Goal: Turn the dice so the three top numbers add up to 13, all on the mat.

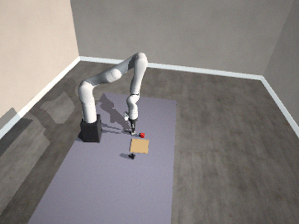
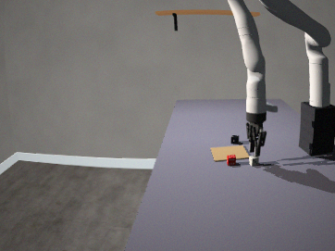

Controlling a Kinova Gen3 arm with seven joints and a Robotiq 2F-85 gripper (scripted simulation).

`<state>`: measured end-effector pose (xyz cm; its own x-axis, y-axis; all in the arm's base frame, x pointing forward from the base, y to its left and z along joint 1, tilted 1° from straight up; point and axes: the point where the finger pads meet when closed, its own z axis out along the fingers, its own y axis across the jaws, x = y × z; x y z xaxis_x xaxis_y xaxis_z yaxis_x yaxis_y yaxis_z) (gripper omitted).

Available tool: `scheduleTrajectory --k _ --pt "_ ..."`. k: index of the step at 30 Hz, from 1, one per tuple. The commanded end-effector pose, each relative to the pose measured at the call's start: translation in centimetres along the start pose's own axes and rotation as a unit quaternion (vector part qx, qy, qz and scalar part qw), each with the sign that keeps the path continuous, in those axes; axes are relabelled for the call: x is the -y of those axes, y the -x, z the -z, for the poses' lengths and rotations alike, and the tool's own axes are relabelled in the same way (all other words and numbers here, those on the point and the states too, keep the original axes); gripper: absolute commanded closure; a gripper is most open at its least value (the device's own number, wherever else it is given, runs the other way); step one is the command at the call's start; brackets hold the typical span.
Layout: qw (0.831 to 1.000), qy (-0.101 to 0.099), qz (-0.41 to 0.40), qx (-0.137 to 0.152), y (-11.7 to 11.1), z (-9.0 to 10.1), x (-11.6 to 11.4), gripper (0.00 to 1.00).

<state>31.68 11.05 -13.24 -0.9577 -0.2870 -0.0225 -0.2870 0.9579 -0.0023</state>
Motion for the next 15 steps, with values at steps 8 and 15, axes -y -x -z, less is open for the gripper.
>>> scheduleTrajectory --k 8,15 --pt "1.0 0.0 0.0 0.001 0.0 -0.4 0.0 0.54" --pt "1.0 0.0 0.0 0.001 0.1 -1.3 0.0 0.54"
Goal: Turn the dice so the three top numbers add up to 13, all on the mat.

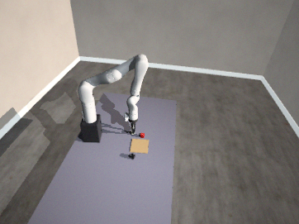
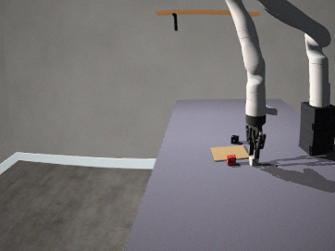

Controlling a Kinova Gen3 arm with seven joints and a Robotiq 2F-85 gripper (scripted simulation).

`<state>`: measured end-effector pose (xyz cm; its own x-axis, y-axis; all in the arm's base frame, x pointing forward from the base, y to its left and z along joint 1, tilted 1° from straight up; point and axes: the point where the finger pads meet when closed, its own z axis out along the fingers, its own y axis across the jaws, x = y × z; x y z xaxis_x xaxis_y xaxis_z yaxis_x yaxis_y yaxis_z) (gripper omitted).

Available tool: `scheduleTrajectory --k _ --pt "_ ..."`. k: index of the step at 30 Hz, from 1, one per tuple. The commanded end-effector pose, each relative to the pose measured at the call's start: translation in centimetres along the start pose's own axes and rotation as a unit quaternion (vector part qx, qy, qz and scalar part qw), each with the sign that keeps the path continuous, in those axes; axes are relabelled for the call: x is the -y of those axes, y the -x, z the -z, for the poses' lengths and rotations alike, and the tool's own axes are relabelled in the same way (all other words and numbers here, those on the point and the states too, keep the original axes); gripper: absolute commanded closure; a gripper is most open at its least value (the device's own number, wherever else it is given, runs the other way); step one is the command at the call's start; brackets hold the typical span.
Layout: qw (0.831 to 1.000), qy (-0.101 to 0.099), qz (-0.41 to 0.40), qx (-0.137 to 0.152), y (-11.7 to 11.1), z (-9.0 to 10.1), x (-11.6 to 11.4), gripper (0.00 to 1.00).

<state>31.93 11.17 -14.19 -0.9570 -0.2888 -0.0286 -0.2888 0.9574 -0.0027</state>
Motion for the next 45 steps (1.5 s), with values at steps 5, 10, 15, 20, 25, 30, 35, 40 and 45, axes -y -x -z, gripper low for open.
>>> scheduleTrajectory --k 5,10,15,20,25,30,35,40,45 --pt "1.0 0.0 -0.001 -0.002 -0.2 -1.5 0.0 0.54" --pt "1.0 0.0 -0.001 -0.002 -0.2 -2.3 0.0 0.54" --pt "1.0 0.0 -0.001 -0.002 -0.2 -2.6 0.0 0.54" --pt "1.0 0.0 -0.001 -0.002 -0.2 -2.7 0.0 0.54" --pt "1.0 0.0 -0.001 -0.002 -0.2 -2.7 0.0 0.54" --pt "1.0 0.0 -0.001 -0.002 -0.2 -2.7 0.0 0.54" --pt "1.0 0.0 -0.001 -0.002 -0.2 -2.7 0.0 0.54" --pt "1.0 0.0 -0.001 -0.002 -0.2 -2.7 0.0 0.54" --pt "1.0 0.0 -0.001 -0.002 -0.2 -2.7 0.0 0.54"
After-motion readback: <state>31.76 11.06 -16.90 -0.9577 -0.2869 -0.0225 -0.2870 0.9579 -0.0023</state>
